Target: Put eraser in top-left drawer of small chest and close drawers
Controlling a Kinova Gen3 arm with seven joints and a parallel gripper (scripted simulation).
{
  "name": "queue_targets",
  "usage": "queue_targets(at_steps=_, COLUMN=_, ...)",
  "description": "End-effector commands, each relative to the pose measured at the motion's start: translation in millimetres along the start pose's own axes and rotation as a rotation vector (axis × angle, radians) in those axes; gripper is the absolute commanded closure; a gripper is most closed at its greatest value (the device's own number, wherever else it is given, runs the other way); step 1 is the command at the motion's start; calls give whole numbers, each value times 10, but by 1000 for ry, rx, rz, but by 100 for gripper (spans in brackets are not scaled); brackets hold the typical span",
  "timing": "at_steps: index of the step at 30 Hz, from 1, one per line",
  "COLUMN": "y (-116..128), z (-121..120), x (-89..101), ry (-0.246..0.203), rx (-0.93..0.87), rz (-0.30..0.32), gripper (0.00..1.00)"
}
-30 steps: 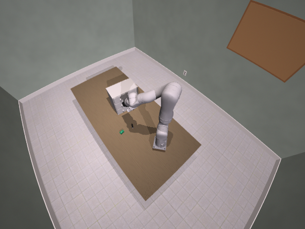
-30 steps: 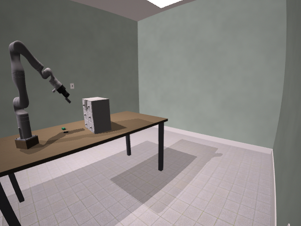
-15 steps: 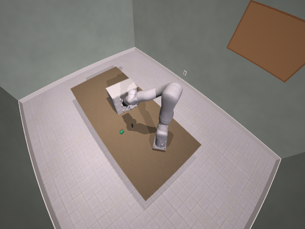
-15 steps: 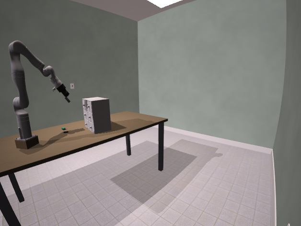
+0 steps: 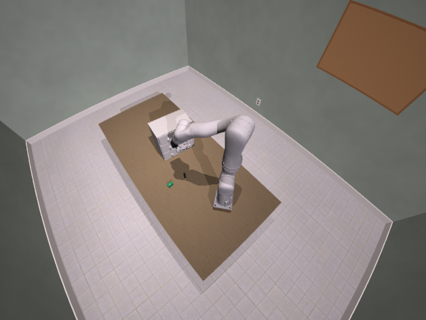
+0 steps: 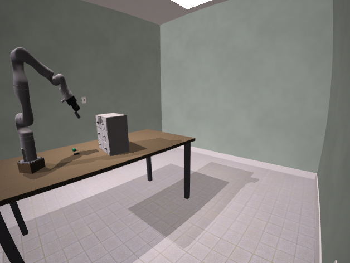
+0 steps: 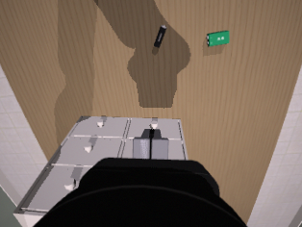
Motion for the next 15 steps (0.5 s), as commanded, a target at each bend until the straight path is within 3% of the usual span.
queue_targets(at_steps=1, y=53, z=10, x=35, ry=1, rx=-3, rz=13, gripper=100)
queue_targets(at_steps=15, y=70, z=12, x=199, ry=-5, rx=-3, rz=133, gripper=100)
Point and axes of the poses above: the point where the finger pads meet when closed, its own x axis back along the fingers, its own z axis across the jaws, y = z × x, the point moved 3 cm from there along x, back along the fingers, and after that the axes turned 3 degrees about -x, right-handed, at the moved point
